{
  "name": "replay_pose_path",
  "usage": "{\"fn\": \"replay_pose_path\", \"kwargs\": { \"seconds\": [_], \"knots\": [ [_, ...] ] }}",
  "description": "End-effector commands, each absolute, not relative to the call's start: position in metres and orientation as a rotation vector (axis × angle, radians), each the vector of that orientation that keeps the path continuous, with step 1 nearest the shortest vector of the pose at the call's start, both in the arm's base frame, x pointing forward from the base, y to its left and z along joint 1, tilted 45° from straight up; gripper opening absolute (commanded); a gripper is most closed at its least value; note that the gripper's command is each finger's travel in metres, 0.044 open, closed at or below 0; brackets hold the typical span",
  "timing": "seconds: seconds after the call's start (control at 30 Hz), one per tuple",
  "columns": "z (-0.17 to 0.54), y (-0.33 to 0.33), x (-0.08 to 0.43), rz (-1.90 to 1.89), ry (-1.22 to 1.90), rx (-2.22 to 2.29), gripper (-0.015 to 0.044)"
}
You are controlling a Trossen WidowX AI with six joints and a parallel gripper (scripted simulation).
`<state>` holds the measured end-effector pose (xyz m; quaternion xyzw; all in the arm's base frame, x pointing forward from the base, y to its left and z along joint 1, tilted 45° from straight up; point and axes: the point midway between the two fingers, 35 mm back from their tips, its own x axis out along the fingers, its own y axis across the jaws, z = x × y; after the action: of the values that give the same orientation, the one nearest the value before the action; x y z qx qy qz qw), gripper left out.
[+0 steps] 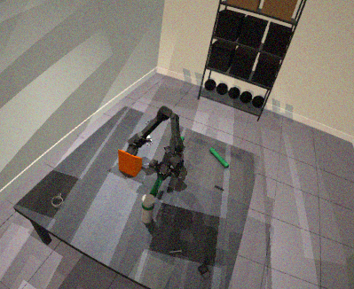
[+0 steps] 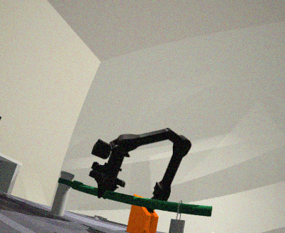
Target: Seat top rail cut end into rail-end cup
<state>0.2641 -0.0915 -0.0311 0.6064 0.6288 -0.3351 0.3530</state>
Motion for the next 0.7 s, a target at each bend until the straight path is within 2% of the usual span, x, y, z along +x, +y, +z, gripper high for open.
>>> {"fn": "replay_pose_path", "kwargs": {
  "seconds": [0.0, 0.67],
  "knots": [
    [-0.0309, -0.0977, 0.2657, -0.871, 1.607, 1.563, 0.0],
    [-0.0311, -0.0921, 0.2644, -0.867, 1.625, 1.567, 0.0]
  ]
}}
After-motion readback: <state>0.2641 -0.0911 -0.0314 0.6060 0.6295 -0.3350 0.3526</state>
